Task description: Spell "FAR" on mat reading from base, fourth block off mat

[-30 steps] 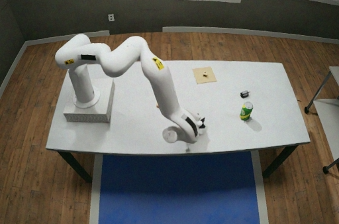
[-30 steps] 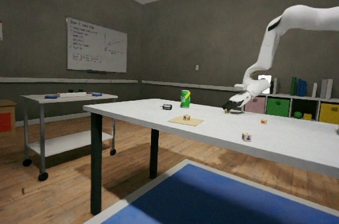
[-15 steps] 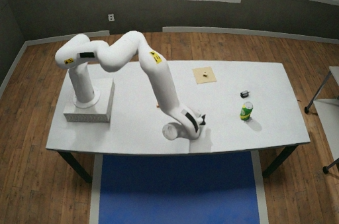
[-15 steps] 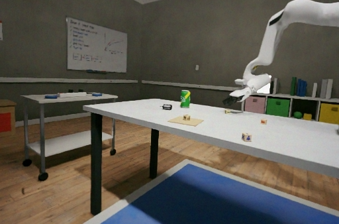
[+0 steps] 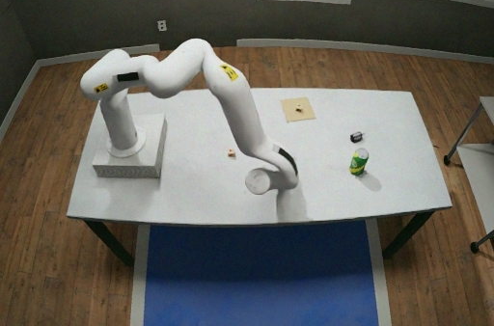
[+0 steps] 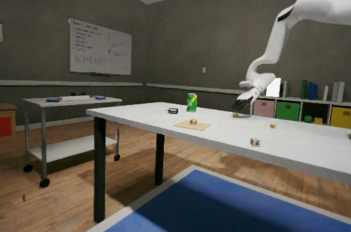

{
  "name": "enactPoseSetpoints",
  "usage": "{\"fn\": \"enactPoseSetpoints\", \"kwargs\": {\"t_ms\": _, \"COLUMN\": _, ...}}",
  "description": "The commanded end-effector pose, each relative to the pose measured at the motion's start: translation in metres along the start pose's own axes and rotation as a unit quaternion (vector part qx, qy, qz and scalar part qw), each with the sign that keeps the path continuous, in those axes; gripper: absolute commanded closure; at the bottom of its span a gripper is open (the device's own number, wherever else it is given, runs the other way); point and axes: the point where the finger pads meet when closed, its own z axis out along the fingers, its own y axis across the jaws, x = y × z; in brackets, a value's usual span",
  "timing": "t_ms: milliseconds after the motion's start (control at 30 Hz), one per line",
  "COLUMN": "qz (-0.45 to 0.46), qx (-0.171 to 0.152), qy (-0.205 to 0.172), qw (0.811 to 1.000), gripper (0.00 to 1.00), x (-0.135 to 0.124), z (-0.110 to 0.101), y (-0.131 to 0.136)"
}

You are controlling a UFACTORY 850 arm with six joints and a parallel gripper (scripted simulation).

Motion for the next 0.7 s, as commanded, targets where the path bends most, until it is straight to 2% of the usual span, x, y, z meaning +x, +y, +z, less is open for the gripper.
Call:
{"fn": "enactPoseSetpoints", "kwargs": {"t_ms": 0, "qz": 0.017, "qx": 0.041, "qy": -0.052, "qw": 0.998, "gripper": 0.57, "x": 0.000, "z": 0.005, "y": -0.014}}
{"fn": "enactPoseSetpoints", "kwargs": {"t_ms": 200, "qz": 0.029, "qx": 0.063, "qy": -0.110, "qw": 0.991, "gripper": 0.57, "x": -0.003, "z": 0.005, "y": -0.024}}
{"fn": "enactPoseSetpoints", "kwargs": {"t_ms": 267, "qz": 0.029, "qx": 0.063, "qy": -0.110, "qw": 0.991, "gripper": 0.57, "x": -0.003, "z": 0.005, "y": -0.024}}
{"fn": "enactPoseSetpoints", "kwargs": {"t_ms": 300, "qz": 0.034, "qx": 0.070, "qy": -0.139, "qw": 0.987, "gripper": 0.57, "x": -0.005, "z": 0.005, "y": -0.027}}
{"fn": "enactPoseSetpoints", "kwargs": {"t_ms": 667, "qz": 0.042, "qx": 0.067, "qy": -0.246, "qw": 0.966, "gripper": 0.57, "x": -0.008, "z": -0.002, "y": -0.028}}
